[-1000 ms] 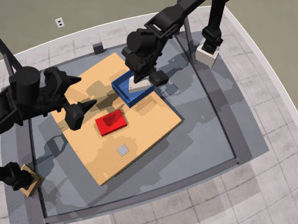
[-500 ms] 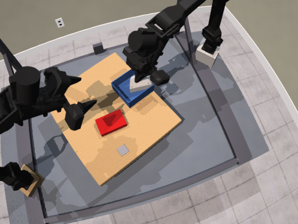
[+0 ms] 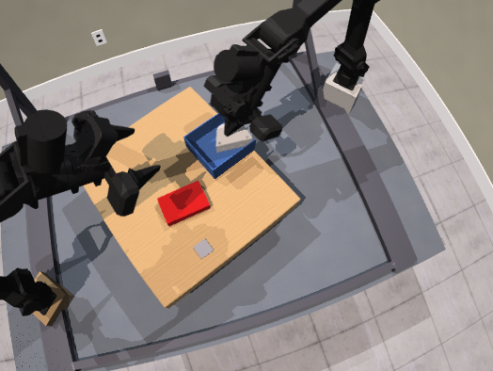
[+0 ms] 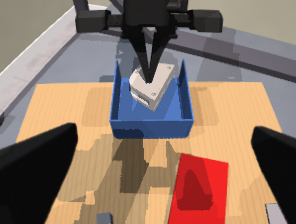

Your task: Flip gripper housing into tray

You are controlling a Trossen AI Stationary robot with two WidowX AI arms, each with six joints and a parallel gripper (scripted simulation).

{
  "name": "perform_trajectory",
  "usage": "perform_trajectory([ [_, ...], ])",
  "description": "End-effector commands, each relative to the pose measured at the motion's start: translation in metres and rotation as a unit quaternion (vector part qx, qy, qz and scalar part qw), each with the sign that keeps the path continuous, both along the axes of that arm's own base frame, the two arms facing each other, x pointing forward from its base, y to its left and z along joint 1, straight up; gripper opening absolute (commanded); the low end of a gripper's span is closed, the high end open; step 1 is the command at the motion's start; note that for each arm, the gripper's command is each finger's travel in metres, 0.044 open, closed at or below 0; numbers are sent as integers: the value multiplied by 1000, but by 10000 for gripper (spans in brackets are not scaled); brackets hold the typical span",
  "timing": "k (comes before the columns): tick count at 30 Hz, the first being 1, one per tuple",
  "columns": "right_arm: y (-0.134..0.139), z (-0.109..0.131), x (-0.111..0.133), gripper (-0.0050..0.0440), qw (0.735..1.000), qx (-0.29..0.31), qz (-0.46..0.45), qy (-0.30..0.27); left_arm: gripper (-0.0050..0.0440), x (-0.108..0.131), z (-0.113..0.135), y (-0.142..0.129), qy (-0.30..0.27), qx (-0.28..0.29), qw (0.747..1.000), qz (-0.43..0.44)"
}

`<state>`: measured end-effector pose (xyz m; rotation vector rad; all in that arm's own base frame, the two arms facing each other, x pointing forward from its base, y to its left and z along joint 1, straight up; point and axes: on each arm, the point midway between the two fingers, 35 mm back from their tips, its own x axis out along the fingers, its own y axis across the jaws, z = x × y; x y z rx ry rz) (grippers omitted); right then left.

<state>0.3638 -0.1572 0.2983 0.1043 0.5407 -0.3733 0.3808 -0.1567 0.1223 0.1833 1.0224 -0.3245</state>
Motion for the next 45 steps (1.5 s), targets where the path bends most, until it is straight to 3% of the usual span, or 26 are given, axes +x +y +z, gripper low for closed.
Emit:
perform_trajectory([
  [1, 0, 10, -1, 437, 1000, -5, -2, -11, 0, -2, 7, 1, -8, -3, 1000, 1],
  [45, 0, 10, -1, 437, 1000, -5, -2, -11, 0, -7, 10, 2, -8, -3, 1000, 1],
])
